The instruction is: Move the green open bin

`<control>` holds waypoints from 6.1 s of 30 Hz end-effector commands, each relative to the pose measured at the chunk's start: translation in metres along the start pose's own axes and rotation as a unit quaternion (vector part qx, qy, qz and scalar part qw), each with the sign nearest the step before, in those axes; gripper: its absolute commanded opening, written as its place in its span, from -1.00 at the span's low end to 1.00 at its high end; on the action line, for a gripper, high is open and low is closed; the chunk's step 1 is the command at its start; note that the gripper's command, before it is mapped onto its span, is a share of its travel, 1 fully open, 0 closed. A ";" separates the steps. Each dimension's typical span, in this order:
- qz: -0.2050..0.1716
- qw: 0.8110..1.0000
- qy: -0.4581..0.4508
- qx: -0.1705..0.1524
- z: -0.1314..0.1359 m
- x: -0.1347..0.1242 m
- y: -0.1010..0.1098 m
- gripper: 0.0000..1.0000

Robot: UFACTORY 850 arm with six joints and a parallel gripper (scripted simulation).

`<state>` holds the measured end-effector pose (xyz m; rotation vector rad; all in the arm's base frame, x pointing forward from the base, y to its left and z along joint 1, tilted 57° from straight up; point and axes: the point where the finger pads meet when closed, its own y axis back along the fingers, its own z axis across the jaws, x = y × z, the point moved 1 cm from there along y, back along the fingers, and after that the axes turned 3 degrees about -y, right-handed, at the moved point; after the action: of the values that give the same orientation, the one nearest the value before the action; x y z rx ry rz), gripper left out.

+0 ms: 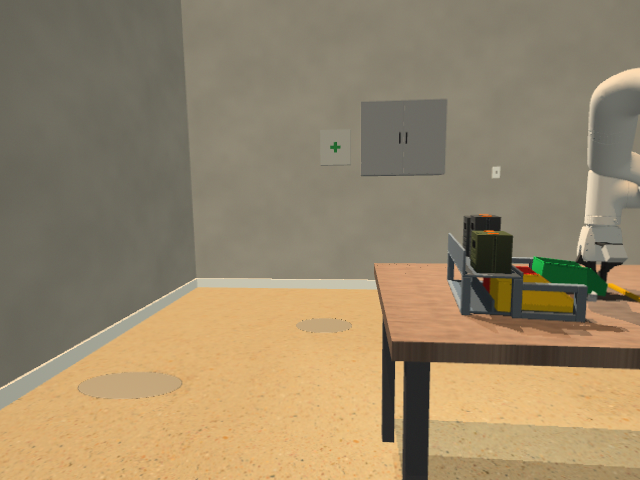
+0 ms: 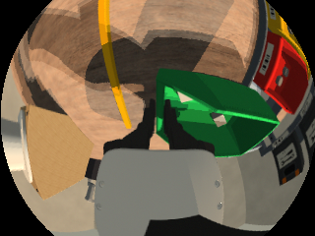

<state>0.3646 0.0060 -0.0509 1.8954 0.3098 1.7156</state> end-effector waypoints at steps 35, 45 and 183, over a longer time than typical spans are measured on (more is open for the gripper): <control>0.000 1.000 0.000 -0.001 0.000 0.000 0.000 1.00; 0.000 1.000 0.000 -0.001 0.000 0.000 0.000 1.00; 0.000 1.000 0.000 -0.001 0.077 0.004 0.096 -0.35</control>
<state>0.4204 -0.0884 0.0022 1.8957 0.3097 1.7153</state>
